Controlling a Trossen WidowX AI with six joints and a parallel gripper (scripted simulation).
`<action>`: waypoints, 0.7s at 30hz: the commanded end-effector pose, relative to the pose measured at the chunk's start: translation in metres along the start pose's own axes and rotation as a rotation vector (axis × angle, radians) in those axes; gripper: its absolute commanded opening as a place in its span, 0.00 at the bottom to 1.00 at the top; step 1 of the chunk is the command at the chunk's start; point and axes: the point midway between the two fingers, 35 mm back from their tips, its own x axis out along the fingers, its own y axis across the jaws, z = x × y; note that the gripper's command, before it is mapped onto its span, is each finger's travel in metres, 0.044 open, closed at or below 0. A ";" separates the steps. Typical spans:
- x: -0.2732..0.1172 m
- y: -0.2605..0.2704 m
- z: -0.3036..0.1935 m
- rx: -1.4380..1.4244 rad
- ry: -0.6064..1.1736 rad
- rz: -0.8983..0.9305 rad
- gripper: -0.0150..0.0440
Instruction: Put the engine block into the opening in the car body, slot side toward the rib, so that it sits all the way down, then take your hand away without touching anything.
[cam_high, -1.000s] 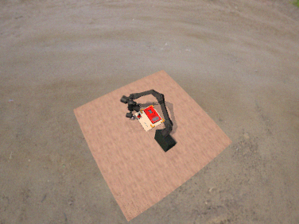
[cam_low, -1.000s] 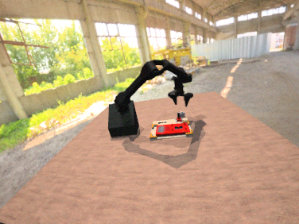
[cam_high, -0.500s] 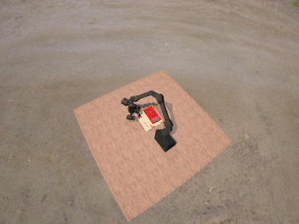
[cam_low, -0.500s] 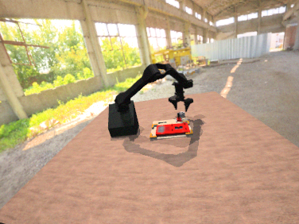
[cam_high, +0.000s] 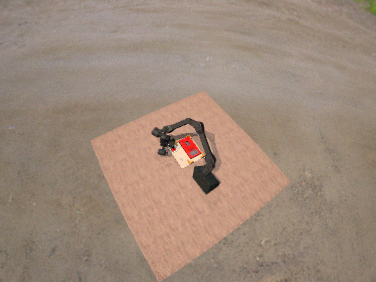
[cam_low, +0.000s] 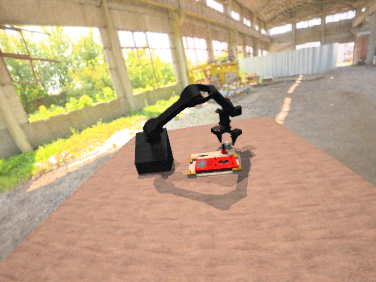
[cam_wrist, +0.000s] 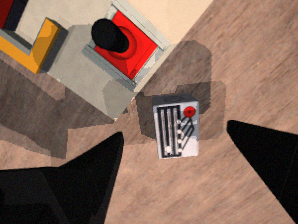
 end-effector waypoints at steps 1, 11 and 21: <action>0.005 -0.001 0.001 -0.008 -0.006 0.004 0.96; 0.005 -0.001 0.001 -0.008 -0.006 0.004 0.51; 0.004 -0.001 0.000 -0.014 -0.002 0.007 0.26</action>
